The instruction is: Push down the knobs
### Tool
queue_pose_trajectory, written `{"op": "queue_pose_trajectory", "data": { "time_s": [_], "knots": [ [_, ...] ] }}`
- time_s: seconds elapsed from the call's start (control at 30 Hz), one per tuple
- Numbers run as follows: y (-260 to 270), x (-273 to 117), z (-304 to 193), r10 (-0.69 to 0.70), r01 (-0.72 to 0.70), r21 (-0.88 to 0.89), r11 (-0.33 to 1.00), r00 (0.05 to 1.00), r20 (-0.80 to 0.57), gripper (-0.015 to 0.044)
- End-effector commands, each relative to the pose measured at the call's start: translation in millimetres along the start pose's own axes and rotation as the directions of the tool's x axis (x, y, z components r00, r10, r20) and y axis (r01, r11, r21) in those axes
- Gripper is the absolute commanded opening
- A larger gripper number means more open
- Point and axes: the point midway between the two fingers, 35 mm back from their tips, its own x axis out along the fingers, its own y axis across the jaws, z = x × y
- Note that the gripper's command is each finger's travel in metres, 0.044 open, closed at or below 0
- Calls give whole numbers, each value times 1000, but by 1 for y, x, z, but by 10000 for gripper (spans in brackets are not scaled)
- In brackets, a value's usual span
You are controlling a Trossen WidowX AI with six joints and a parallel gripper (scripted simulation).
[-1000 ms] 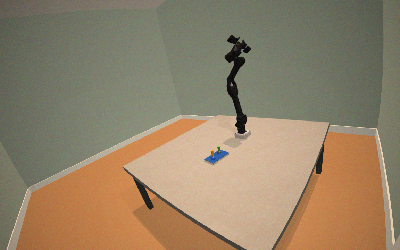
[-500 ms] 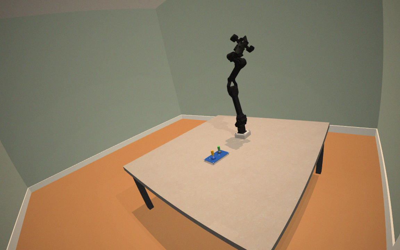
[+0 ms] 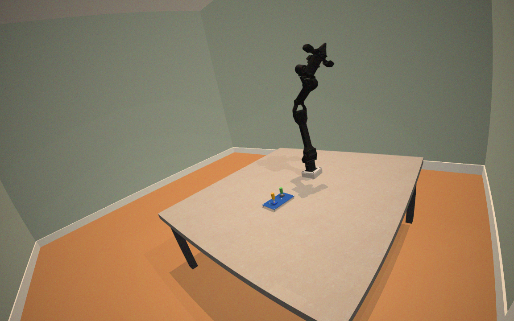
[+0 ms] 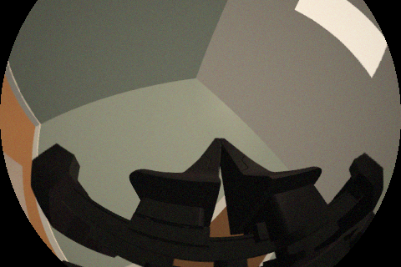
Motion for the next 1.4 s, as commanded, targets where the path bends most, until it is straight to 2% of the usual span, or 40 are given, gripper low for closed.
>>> {"op": "queue_pose_trajectory", "data": {
  "time_s": [0.0,0.37,0.7,1.0,1.37],
  "knots": [
    [-3,-12,-42,-23,29,40,999,991,-132,0],
    [-17,-56,-125,-73,115,78,990,905,-418,0],
    [-30,-112,-186,-112,215,85,973,762,-638,0],
    [-38,-185,-240,-131,331,71,941,549,-826,0],
    [-43,-293,-282,-125,477,-6,879,219,-968,0]
  ]
}}
